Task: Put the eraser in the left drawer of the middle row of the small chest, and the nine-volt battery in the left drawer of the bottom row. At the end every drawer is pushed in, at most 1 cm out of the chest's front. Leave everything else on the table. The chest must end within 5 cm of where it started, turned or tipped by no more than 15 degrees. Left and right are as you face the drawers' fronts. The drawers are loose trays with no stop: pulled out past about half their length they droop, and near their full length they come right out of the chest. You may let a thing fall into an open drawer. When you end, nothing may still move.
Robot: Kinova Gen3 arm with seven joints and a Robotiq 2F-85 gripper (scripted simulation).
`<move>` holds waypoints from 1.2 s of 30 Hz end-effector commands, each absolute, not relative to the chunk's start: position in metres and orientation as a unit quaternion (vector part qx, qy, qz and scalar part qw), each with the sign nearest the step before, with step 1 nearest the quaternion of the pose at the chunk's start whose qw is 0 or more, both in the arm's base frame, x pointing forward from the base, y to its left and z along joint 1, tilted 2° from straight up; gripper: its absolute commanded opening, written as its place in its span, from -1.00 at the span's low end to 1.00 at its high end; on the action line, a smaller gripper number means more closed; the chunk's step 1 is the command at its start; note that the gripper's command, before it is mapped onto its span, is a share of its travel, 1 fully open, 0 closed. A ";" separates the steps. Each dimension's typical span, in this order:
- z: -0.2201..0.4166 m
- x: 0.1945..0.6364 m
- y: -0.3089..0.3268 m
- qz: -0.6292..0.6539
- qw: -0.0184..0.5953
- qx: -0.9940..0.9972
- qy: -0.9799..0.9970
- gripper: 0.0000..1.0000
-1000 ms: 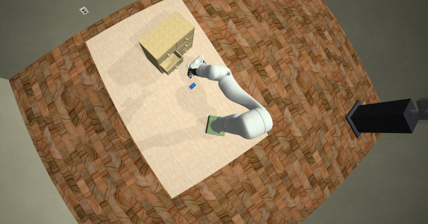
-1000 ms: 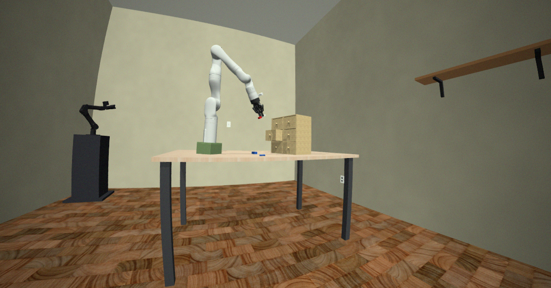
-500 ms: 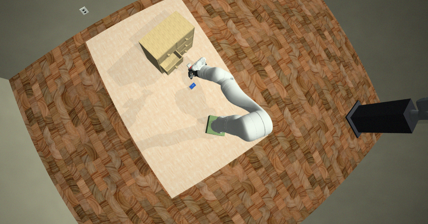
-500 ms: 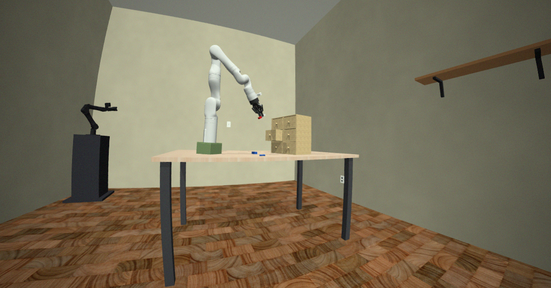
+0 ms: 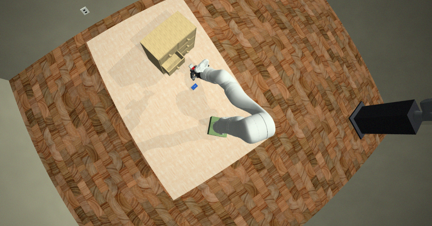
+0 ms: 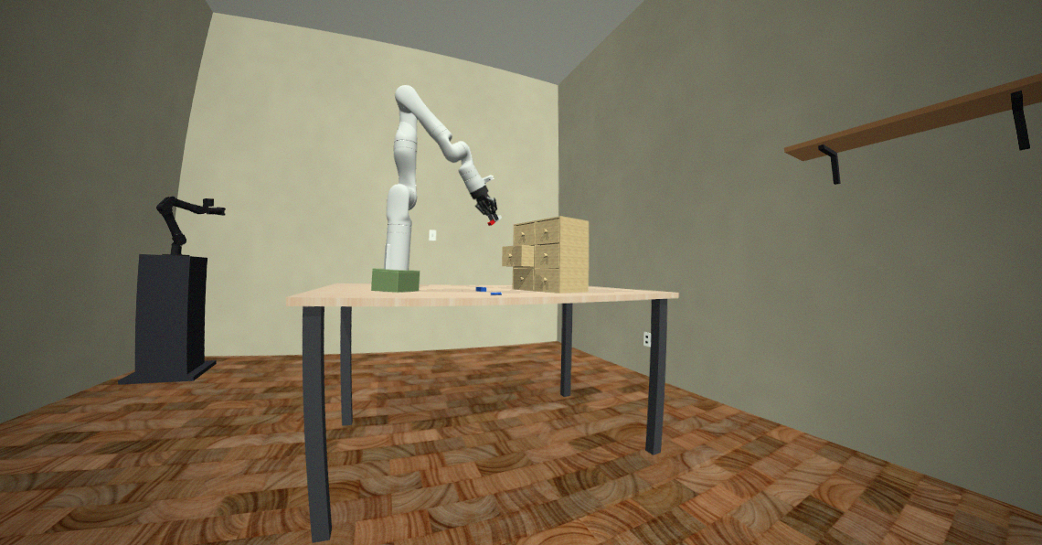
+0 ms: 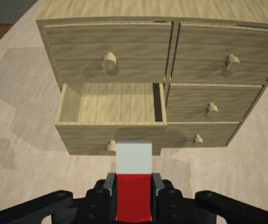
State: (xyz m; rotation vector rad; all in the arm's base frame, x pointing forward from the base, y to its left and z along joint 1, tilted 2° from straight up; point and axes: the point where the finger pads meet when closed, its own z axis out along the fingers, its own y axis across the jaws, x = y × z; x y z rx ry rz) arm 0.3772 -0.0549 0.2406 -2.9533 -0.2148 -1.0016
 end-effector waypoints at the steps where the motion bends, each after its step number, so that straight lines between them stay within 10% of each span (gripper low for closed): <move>1: 0.240 0.376 -0.055 -0.324 0.008 -0.944 -0.069 -0.63; 36: 0.240 0.375 -0.054 -0.359 0.012 -0.931 -0.069 -0.63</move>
